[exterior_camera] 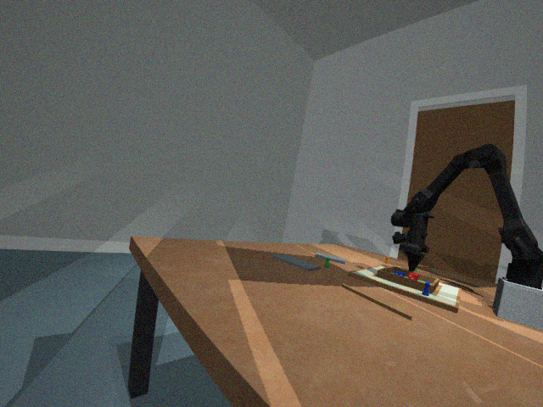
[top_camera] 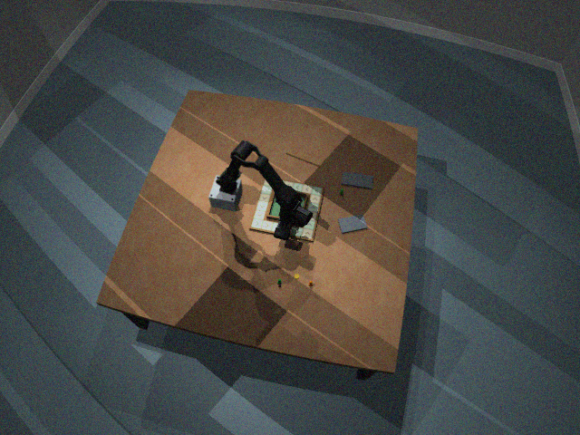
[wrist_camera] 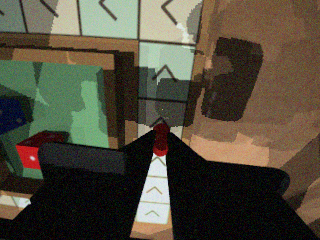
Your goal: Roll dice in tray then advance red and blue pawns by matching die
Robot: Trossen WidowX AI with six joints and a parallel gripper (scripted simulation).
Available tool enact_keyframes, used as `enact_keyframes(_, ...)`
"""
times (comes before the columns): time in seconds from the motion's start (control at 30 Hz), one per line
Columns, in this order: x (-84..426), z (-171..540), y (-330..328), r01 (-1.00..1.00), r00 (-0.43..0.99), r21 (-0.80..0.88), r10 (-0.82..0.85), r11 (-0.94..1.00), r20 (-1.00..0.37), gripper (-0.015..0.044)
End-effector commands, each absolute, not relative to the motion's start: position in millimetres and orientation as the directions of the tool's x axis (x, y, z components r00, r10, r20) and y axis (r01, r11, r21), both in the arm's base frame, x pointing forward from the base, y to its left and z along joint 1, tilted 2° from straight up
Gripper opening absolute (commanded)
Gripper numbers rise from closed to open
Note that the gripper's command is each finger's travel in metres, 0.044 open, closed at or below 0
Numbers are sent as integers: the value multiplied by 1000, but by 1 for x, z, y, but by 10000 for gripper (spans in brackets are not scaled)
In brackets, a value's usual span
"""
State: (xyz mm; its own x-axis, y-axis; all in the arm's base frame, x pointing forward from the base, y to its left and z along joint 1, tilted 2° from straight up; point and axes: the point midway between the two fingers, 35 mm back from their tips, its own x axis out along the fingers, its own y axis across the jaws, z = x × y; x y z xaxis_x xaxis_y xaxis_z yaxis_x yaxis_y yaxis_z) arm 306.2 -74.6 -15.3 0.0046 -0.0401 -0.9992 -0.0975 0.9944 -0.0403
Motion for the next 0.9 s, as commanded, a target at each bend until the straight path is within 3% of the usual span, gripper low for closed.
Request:
enact_keyframes(0.0, 313, 10, -74, -99, 25, -43, -41, 994, -999, 0)
enact_keyframes(0.43, 306, 104, -68, -99, 25, -43, -40, 994, -999, 0)
enact_keyframes(0.87, 339, 58, -66, -98, 27, -43, -40, 994, -999, 0)
